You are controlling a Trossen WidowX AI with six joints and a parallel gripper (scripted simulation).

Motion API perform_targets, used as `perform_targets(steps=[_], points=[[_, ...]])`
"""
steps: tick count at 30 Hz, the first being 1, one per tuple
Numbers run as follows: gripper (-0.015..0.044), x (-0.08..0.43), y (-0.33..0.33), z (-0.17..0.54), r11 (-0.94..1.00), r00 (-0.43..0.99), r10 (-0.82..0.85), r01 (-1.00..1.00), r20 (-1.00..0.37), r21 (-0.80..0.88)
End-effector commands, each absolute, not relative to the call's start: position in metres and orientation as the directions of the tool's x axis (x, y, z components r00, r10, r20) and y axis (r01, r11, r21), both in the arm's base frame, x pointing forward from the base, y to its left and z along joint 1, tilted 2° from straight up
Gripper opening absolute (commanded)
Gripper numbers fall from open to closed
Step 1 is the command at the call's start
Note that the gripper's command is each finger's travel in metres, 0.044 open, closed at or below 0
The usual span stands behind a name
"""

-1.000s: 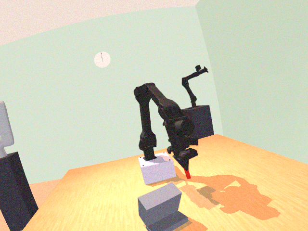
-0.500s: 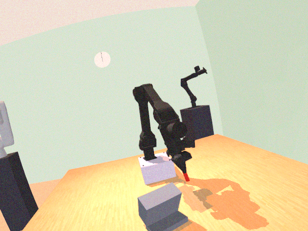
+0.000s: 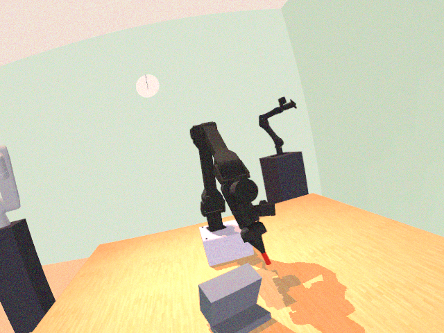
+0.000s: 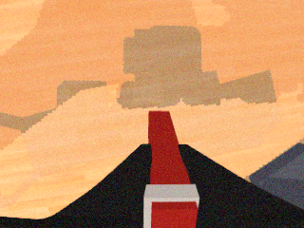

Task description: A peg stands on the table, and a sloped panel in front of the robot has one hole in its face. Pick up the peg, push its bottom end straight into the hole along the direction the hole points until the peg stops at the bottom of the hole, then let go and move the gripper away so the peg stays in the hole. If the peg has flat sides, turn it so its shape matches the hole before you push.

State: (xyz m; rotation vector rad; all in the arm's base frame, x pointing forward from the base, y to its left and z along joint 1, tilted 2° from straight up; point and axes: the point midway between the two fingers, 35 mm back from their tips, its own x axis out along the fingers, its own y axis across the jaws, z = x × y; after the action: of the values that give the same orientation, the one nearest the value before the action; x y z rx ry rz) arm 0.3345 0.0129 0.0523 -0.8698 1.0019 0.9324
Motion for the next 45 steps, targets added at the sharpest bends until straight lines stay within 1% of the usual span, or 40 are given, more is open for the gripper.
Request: perform_targets(steps=[1, 45], points=[[0.0000, 0.335, 0.009, 0.052, 0.384, 0.269, 0.239, -0.909, -0.933, -0.164], [0.0000, 0.339, -0.042, 0.047, 0.672, 0.472, 0.298, -0.721, -0.830, -0.170]])
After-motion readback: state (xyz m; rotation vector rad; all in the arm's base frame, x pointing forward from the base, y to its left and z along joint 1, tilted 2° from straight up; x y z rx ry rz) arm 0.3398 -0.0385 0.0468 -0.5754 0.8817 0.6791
